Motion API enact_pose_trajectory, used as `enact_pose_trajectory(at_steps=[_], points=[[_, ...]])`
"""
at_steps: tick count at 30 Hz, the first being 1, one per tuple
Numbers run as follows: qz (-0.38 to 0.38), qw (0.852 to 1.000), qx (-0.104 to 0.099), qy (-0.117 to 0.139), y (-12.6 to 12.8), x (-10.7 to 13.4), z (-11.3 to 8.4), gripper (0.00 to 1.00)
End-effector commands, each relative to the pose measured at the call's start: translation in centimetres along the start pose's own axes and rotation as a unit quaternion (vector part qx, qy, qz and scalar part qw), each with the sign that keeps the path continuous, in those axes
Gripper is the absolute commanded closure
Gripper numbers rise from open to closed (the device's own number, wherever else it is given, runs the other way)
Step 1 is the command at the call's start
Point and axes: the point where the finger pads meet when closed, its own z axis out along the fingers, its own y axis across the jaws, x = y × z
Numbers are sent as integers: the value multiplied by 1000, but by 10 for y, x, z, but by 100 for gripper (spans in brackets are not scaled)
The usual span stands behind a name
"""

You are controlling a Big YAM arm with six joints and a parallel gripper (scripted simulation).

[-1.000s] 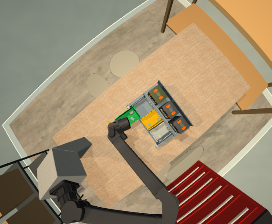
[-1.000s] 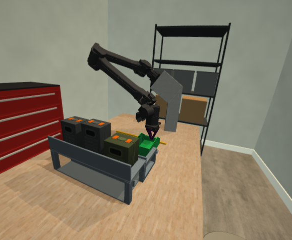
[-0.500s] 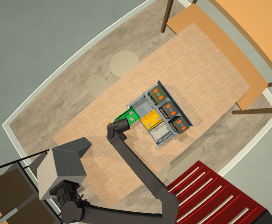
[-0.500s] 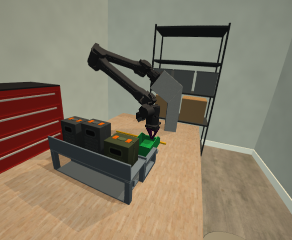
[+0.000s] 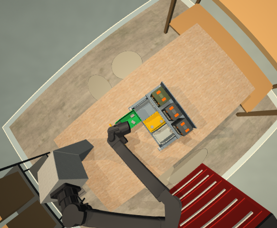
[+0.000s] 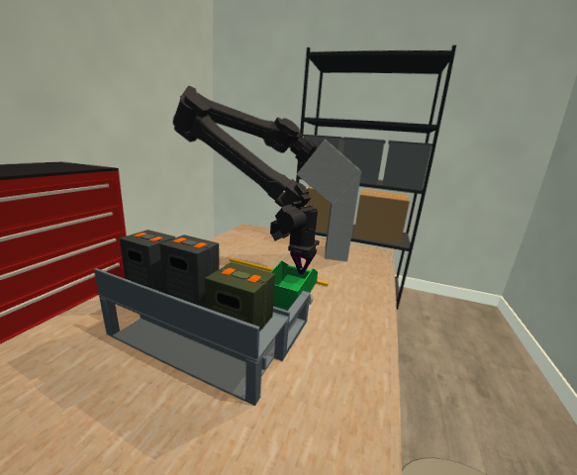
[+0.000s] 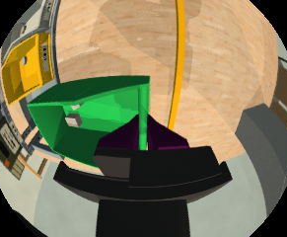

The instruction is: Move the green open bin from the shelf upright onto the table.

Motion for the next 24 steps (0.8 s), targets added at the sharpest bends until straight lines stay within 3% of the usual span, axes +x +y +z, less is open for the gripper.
enact_pose_trajectory(at_steps=[1,24], points=[[-15,1000,7,3,-18,3,-1,100],[-15,1000,8,3,-31,2,-1,100]])
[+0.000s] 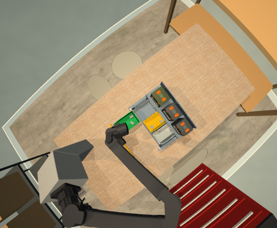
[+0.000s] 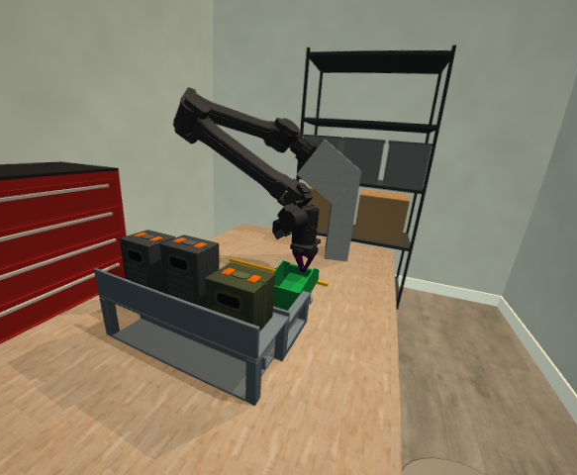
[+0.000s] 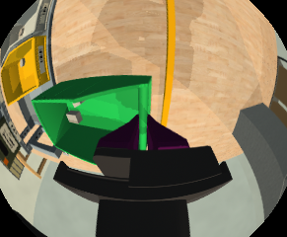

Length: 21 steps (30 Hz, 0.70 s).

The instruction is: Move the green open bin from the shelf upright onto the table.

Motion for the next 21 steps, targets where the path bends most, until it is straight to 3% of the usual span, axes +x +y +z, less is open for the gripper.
enact_pose_trajectory(at_steps=[1,21], points=[[-14,1000,7,3,-16,3,-1,100],[-13,1000,6,3,-18,2,-1,100]])
